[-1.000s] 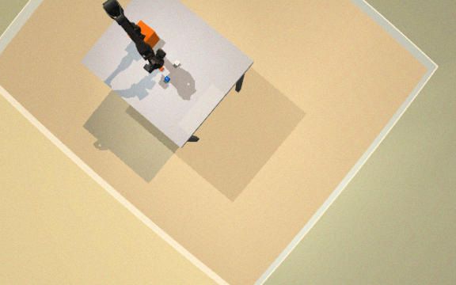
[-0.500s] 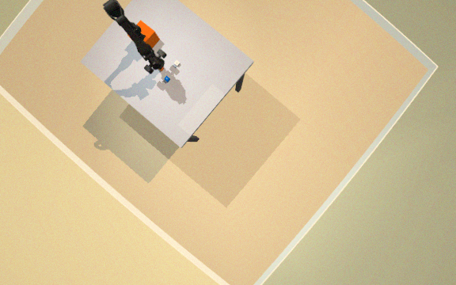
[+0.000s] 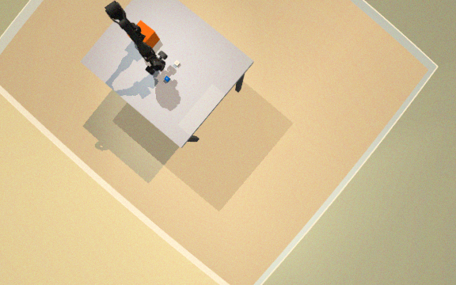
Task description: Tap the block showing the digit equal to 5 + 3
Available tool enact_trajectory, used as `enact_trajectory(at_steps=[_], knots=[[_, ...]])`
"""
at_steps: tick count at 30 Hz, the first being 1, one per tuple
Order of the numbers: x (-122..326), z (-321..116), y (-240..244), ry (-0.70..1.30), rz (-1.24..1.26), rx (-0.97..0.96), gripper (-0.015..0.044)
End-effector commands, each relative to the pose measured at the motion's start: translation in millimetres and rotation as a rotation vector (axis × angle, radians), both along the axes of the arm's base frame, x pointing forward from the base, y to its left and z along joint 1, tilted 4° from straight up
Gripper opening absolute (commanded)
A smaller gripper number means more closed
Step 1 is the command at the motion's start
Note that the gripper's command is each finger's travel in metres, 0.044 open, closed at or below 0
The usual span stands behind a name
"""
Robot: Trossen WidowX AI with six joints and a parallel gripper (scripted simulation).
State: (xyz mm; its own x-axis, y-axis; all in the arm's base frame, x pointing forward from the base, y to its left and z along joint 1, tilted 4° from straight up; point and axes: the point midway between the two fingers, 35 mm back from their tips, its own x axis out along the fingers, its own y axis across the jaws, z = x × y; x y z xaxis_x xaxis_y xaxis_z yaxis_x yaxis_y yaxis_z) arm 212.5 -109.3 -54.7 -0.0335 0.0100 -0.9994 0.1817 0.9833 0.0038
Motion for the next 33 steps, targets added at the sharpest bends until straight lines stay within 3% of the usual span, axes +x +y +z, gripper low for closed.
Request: enact_trajectory(at_steps=[1,10,17,22,31,33], knots=[[-3,-8,1,0.011,-0.003,0.002,0.0020],[-4,-12,1,0.011,-0.003,0.002,0.0020],[-2,18,1,0.011,-0.003,0.001,0.0020],[29,31,33,0.005,-0.003,0.002,0.0151],[77,69,149,-0.002,-0.003,0.012,0.0387],[79,78,179,-0.001,-0.003,0.015,0.0400]])
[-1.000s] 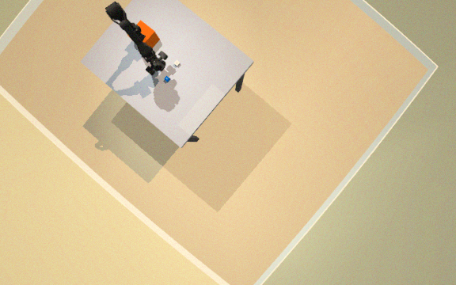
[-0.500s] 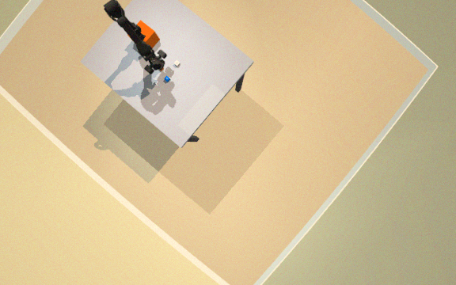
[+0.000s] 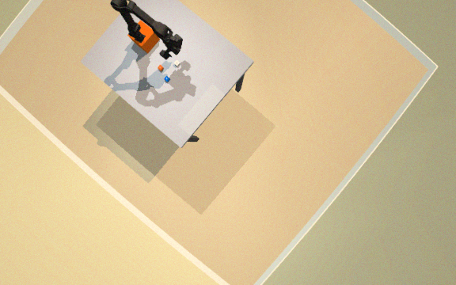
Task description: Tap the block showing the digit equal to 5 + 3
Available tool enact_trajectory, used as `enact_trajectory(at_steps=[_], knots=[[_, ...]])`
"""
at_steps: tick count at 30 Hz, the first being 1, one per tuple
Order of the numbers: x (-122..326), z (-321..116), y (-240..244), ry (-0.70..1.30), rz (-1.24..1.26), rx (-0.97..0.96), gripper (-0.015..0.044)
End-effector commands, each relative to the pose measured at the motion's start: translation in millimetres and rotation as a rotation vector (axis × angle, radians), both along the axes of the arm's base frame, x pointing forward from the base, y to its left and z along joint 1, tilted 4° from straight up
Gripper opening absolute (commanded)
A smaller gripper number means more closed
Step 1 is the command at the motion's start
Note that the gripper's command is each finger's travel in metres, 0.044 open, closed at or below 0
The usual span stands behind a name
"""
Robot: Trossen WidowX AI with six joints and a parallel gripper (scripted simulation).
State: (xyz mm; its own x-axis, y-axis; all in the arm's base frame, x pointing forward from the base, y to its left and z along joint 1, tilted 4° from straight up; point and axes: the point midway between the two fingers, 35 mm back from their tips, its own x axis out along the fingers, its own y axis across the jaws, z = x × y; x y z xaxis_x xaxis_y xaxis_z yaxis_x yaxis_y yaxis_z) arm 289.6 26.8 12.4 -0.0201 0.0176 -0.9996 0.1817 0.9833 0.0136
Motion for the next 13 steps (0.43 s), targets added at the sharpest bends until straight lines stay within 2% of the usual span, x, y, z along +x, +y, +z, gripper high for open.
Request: enact_trajectory(at_steps=[1,6,13], knots=[[2,15,58,0.013,-0.003,0.009,0.0400],[-10,35,124,0.019,-0.002,0.015,0.0400],[-11,36,126,0.019,-0.002,0.015,0.0400]])
